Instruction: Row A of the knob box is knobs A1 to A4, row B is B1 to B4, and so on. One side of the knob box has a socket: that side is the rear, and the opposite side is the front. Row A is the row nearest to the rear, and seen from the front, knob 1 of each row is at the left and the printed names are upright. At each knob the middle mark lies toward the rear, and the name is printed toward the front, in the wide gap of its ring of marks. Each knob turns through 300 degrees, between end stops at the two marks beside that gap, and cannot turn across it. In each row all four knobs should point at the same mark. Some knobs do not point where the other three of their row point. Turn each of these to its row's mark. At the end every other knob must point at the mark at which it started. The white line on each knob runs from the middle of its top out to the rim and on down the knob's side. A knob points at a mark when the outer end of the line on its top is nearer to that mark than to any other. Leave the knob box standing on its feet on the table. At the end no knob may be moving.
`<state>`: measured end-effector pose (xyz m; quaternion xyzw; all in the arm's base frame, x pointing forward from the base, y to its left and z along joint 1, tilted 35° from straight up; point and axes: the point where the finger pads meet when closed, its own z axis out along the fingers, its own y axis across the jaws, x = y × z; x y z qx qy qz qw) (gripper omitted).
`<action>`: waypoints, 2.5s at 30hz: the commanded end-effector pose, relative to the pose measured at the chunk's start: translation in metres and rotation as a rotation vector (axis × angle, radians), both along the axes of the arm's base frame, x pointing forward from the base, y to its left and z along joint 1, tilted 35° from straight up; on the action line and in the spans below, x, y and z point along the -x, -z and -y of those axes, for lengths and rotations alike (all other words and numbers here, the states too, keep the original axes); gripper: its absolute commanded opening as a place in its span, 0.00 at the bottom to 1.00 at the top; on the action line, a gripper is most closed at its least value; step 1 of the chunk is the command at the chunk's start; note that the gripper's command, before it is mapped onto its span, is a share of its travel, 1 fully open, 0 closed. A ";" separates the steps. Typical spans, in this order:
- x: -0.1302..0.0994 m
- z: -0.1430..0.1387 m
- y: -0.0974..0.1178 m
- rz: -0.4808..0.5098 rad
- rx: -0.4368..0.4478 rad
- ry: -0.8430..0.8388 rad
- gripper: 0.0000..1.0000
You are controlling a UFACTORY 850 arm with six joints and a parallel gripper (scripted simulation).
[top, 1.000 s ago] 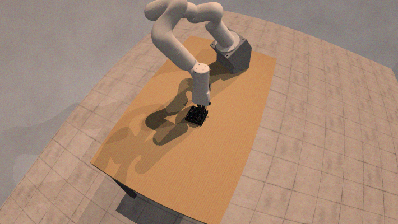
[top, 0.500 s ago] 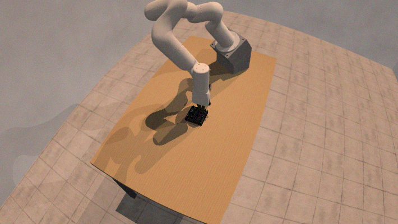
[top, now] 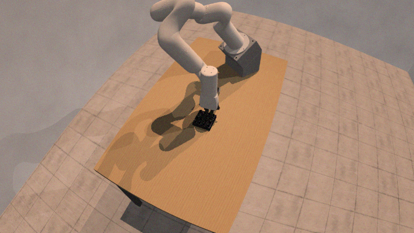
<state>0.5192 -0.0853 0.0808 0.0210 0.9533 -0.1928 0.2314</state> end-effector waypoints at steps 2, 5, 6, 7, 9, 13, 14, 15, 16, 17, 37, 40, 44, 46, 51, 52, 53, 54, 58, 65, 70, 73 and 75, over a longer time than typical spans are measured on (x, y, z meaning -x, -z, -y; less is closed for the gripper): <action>0.000 0.000 0.000 0.000 0.000 0.000 0.19; 0.000 0.000 0.000 0.000 0.000 0.000 0.19; 0.000 0.000 0.000 0.000 0.000 0.000 0.19; 0.000 0.000 0.000 0.000 0.000 0.000 0.19; 0.000 0.000 0.000 0.000 0.000 0.000 0.19; 0.000 0.000 -0.001 0.000 0.000 0.000 0.19; 0.000 -0.001 -0.001 0.000 0.000 0.000 0.19; 0.001 -0.001 -0.002 0.000 0.000 0.000 0.19; 0.002 -0.002 -0.003 0.000 0.000 0.000 0.19; 0.002 -0.002 -0.005 0.000 0.000 0.000 0.19; 0.015 -0.014 -0.030 0.001 0.000 0.000 0.19; 0.015 -0.014 -0.030 0.001 0.000 0.000 0.19; 0.015 -0.014 -0.030 0.001 0.000 0.000 0.19; 0.015 -0.014 -0.030 0.001 0.000 0.000 0.19; 0.017 -0.015 -0.032 0.001 0.000 0.000 1.00; 0.018 -0.016 -0.034 0.001 0.000 0.000 1.00; 0.019 -0.017 -0.037 0.001 0.000 0.000 1.00; 0.021 -0.019 -0.041 0.001 0.000 0.000 1.00; 0.031 -0.028 -0.060 0.001 0.000 0.000 1.00; 0.046 -0.041 -0.088 0.001 0.000 0.000 1.00; 0.058 -0.051 -0.110 0.001 0.000 0.000 1.00; 0.062 -0.055 -0.118 0.001 0.000 0.000 1.00; 0.064 -0.056 -0.121 0.001 0.000 0.000 1.00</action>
